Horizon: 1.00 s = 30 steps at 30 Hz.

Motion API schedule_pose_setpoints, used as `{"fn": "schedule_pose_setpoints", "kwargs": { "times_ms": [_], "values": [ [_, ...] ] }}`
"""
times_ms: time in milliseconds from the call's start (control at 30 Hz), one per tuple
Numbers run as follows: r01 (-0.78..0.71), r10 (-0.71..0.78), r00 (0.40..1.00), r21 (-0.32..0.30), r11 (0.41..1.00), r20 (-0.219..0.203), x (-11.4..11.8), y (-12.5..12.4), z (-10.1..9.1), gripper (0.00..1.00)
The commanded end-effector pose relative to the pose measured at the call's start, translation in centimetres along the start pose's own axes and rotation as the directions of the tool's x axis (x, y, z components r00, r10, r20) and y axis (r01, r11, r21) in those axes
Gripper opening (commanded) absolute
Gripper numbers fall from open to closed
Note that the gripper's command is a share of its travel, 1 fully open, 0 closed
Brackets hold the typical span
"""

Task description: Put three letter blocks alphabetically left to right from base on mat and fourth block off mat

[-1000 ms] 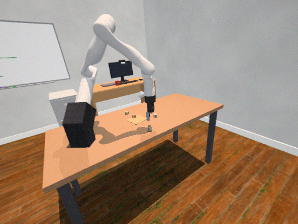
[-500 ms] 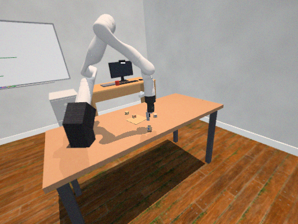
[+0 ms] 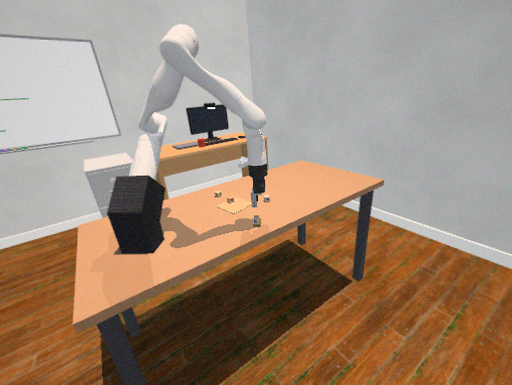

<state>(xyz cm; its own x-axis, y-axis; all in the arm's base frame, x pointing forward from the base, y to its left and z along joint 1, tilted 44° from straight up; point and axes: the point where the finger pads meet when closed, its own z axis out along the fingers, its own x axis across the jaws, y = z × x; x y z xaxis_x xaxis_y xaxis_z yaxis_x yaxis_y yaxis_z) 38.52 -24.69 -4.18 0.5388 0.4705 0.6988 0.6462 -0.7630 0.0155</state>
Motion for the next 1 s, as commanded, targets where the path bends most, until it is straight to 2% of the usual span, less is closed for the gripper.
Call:
{"fn": "schedule_pose_setpoints", "kwargs": {
  "times_ms": [0,700,967],
  "values": [
    [-0.017,0.017,1.000,0.002,1.000,-0.002,-0.2,0.0,-0.1,1.00],
    [-0.026,0.026,1.000,0.004,1.000,-0.003,-0.1,0.0,0.9,1.00],
    [-0.024,0.024,1.000,0.001,1.000,0.002,-0.3,0.0,2.1,1.00]
  ]
}}
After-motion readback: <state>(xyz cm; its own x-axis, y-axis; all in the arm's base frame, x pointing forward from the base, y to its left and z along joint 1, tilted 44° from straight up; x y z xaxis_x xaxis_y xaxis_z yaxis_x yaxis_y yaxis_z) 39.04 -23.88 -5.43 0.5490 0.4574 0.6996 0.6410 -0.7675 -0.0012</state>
